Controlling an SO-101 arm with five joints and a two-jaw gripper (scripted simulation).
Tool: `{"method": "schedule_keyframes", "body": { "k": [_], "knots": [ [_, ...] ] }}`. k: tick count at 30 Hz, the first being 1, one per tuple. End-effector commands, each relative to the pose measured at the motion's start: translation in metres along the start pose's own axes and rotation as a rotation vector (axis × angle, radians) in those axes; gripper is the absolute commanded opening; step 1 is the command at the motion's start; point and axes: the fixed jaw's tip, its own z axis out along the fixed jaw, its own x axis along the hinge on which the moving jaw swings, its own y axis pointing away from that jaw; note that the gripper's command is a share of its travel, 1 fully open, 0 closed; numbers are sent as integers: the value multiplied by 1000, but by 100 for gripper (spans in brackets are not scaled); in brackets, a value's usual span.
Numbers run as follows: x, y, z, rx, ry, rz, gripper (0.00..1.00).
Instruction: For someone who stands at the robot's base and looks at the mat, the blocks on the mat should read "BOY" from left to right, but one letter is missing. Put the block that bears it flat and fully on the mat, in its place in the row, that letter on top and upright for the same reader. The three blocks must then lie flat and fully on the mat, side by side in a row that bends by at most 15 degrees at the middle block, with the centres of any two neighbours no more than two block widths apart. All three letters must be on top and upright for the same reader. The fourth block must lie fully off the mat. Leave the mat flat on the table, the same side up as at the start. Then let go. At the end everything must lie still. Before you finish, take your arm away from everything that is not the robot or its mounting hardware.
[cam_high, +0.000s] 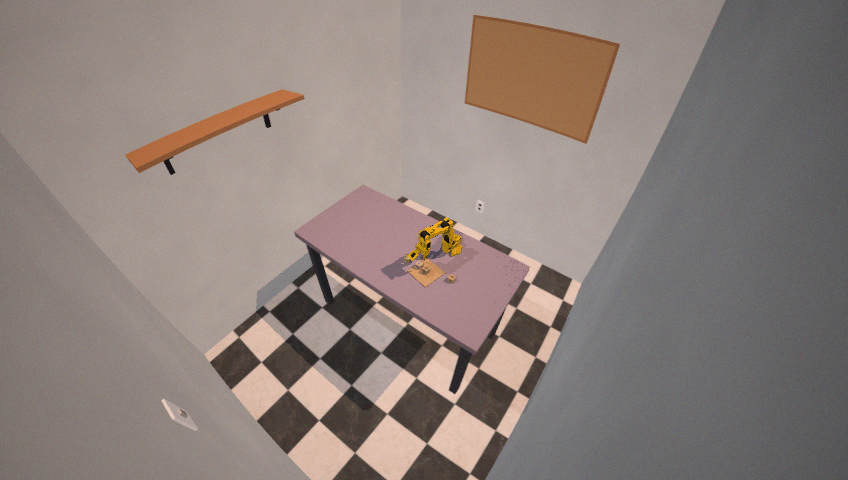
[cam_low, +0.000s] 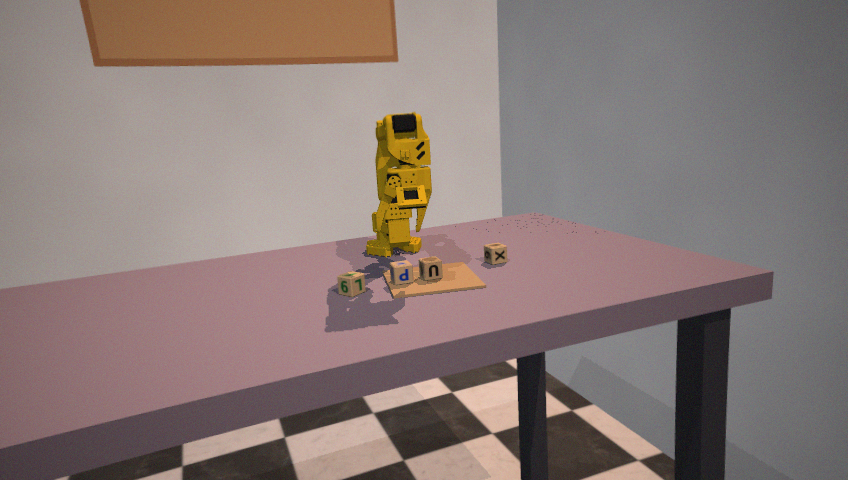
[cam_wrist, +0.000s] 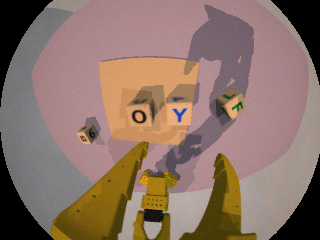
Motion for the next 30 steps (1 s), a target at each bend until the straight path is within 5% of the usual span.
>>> {"method": "schedule_keyframes", "body": {
  "k": [1,10,20,30],
  "knots": [
    [-5,0,-9,-6,-58,5,35],
    [-8,-4,-8,-5,-59,24,35],
    [-37,-77,7,12,-72,316,35],
    [-38,-78,7,12,-73,322,35]
  ]
}}
